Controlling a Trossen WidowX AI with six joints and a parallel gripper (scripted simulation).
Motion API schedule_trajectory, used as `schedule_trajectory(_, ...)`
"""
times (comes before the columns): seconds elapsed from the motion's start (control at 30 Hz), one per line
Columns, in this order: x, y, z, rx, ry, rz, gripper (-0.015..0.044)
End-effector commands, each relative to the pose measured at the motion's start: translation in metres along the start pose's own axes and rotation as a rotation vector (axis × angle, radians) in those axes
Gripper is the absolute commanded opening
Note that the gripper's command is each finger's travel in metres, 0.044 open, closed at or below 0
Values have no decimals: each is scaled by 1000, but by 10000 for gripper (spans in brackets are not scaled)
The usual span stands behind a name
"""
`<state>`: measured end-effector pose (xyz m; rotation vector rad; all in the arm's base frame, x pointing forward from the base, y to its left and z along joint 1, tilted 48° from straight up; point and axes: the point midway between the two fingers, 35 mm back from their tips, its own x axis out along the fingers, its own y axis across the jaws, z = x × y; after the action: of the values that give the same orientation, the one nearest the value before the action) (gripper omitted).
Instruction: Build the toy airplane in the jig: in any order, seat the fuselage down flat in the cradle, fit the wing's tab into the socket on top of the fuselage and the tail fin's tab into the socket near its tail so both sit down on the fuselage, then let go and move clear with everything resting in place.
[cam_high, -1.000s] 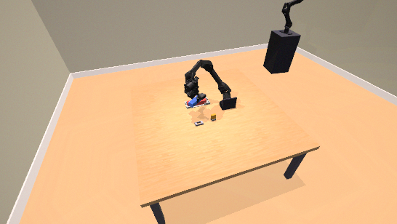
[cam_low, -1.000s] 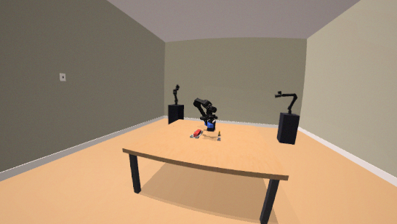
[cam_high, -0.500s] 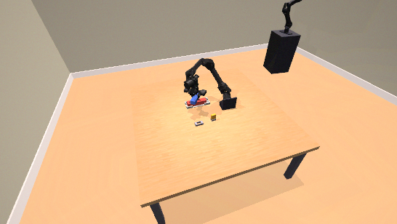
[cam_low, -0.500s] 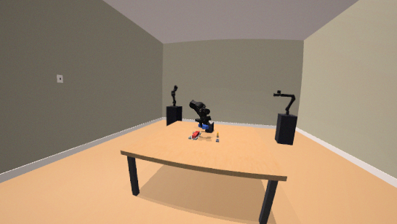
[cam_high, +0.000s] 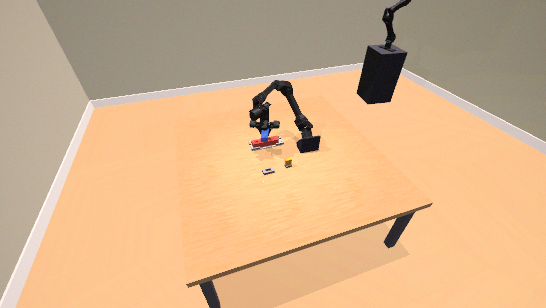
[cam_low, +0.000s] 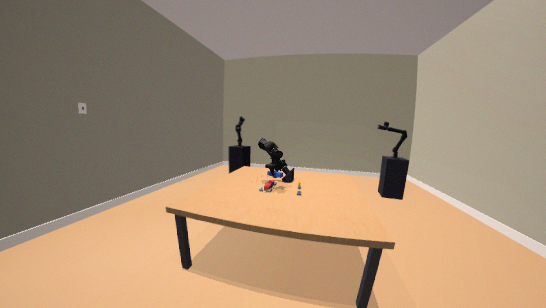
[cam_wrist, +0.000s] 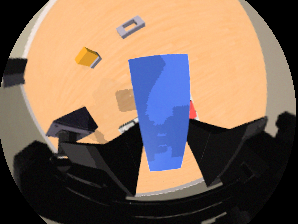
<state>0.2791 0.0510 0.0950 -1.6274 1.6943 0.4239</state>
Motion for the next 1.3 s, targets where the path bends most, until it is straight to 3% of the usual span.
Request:
schedule_trajectory(0.0, 3, 2, -13, -74, 3, -7, 0)
schedule_trajectory(0.63, 20, 18, -61, -395, 22, -6, 0)
schedule_trajectory(0.9, 20, 18, -61, -395, 22, -6, 196)
schedule_trajectory(1.27, 20, 18, -61, -395, 22, -6, 196)
